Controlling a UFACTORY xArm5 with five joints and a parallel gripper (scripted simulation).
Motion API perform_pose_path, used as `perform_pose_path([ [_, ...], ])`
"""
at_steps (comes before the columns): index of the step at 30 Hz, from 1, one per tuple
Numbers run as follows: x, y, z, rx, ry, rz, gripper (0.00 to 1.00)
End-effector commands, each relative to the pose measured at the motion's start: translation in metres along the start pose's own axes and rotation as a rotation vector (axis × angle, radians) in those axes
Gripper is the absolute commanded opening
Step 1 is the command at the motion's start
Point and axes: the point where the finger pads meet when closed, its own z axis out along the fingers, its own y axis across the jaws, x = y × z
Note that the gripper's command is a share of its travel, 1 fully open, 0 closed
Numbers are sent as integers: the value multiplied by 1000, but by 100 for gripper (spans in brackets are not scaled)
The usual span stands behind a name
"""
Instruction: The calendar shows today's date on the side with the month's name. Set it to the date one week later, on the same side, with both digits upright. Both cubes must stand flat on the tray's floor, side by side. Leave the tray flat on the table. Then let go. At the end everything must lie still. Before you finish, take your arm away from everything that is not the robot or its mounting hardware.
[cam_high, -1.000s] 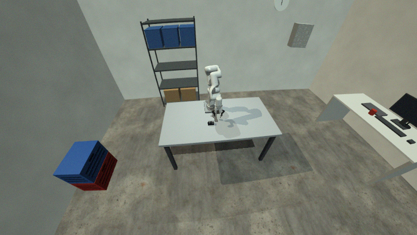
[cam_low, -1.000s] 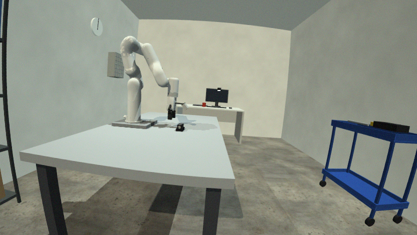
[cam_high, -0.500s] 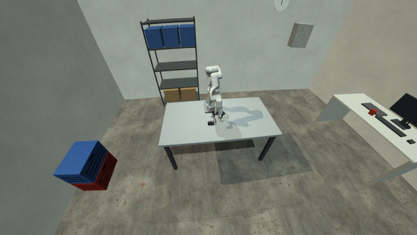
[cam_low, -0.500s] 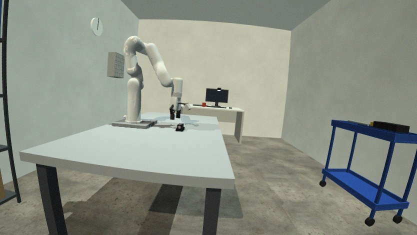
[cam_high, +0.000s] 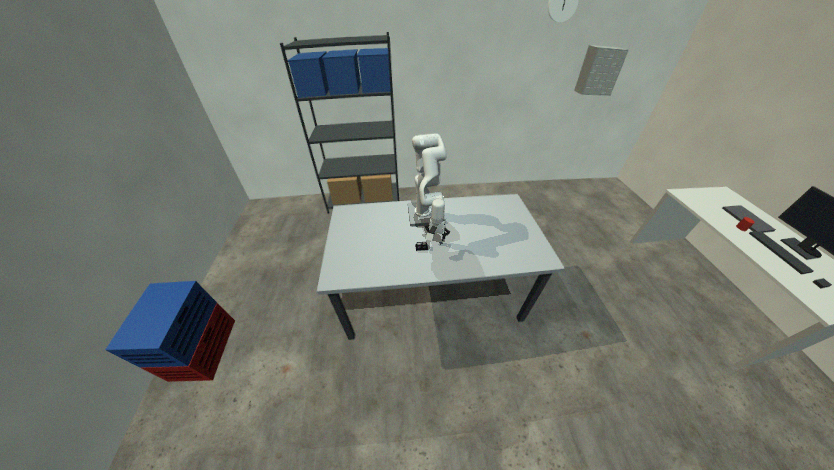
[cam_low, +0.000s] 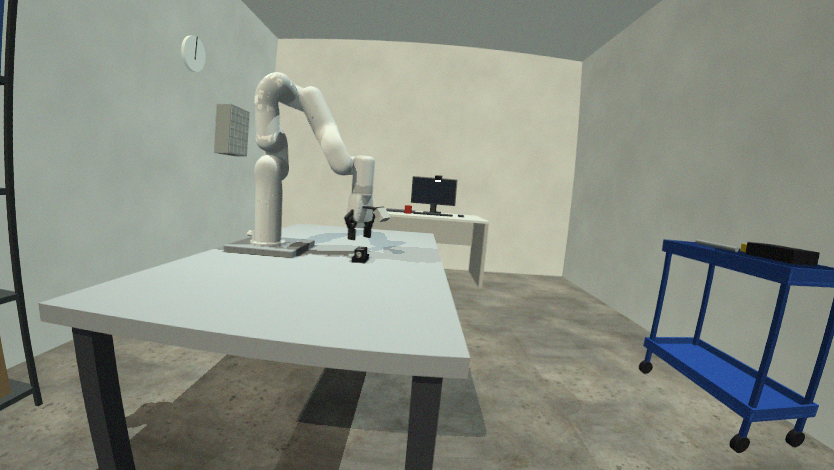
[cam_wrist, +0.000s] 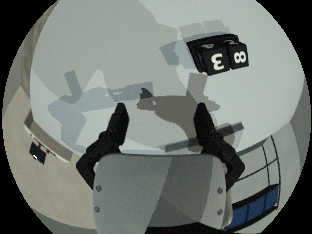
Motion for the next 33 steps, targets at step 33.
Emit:
perform_pose_path([
  [33, 71, -29, -1, 2, 2, 526, 100],
])
